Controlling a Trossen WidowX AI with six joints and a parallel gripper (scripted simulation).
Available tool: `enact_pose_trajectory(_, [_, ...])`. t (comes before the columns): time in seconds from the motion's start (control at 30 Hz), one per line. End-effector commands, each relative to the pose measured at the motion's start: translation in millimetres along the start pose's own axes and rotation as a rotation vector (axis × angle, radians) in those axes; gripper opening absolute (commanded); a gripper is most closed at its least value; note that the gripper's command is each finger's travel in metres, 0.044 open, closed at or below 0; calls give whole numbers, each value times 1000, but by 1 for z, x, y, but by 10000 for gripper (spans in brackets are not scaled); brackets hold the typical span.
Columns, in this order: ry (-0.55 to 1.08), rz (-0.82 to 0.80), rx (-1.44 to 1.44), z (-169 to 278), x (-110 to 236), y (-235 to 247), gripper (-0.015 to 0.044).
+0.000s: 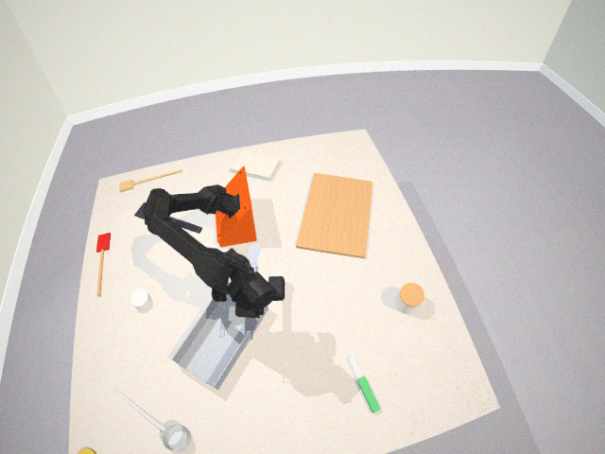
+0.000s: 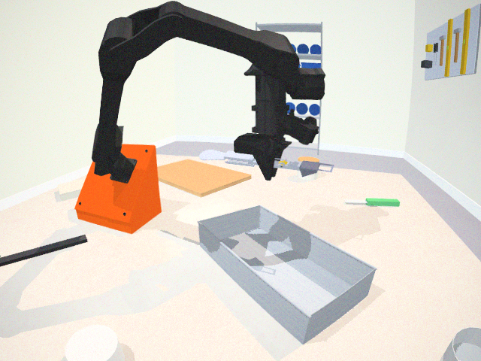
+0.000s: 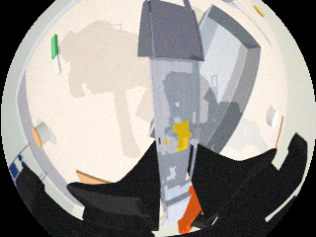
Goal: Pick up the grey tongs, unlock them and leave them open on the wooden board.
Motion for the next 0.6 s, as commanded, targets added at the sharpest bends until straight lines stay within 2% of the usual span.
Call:
enact_pose_trajectory(0.0, [-3, -9, 165, 0, 4, 10, -150])
enact_pose_trajectory(0.57, [-3, -12, 855, 8, 10, 49, -150])
Point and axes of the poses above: the point midway between the two fingers, 35 mm back from their tips, its own x axis back along the fingers, its own y axis across the jaws, z = x × y, the point moved 8 cm from there along x, back along the fingers, and after that the axes turned 6 degrees about x, right-handed, at the moved point
